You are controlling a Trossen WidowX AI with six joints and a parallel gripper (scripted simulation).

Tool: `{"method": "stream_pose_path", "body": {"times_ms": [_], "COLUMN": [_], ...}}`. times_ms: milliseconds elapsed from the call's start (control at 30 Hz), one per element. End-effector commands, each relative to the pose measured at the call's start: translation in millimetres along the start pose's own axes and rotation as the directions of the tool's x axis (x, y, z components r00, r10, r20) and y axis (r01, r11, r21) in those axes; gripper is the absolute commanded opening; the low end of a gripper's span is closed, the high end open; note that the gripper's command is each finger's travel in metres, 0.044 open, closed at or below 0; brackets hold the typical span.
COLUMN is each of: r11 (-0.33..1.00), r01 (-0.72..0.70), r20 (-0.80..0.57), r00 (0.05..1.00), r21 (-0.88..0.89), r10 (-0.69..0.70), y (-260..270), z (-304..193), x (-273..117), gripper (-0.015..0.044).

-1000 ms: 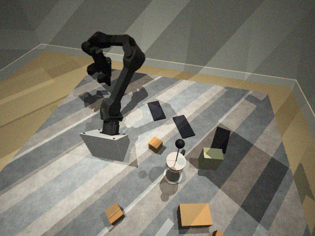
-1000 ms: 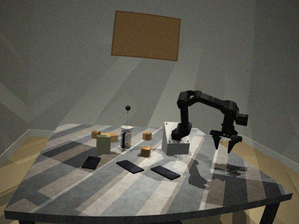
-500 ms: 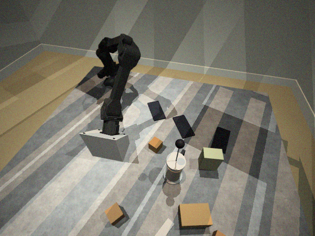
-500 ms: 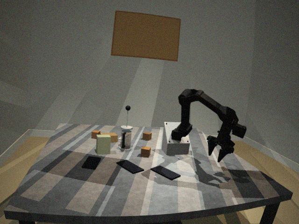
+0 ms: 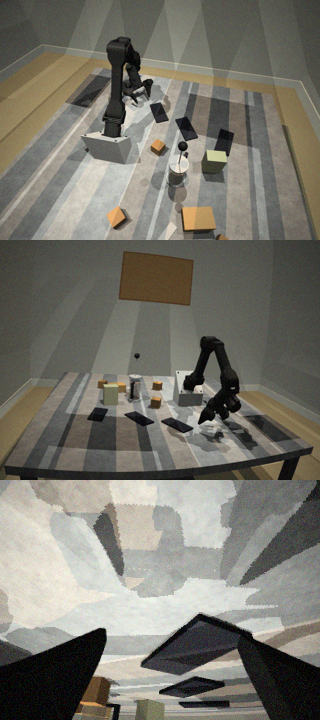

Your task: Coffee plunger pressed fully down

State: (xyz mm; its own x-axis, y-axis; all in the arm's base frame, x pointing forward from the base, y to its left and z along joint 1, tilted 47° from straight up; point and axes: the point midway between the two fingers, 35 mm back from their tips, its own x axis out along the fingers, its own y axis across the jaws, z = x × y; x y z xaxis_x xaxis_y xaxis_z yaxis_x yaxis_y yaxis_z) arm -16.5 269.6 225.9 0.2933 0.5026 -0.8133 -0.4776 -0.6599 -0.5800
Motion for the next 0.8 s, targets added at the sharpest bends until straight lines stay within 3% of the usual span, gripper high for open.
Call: {"method": "stream_pose_path", "body": {"times_ms": [0,367,767], "r11": [0.974,0.678,0.106], "r01": [-0.060,-0.078,0.003], "r20": [-0.044,-0.057,-0.018], "r00": [0.997,0.983,0.989], "r21": [0.220,0.731,0.994], "r10": [0.071,0.175,0.144], "y": [-14.9,-42.7,-34.1], "z": [-30.8,-135.7,-273.5], "x": [30.0,82.9,101.6], "gripper": [0.0440,0.0440,0.0440]}}
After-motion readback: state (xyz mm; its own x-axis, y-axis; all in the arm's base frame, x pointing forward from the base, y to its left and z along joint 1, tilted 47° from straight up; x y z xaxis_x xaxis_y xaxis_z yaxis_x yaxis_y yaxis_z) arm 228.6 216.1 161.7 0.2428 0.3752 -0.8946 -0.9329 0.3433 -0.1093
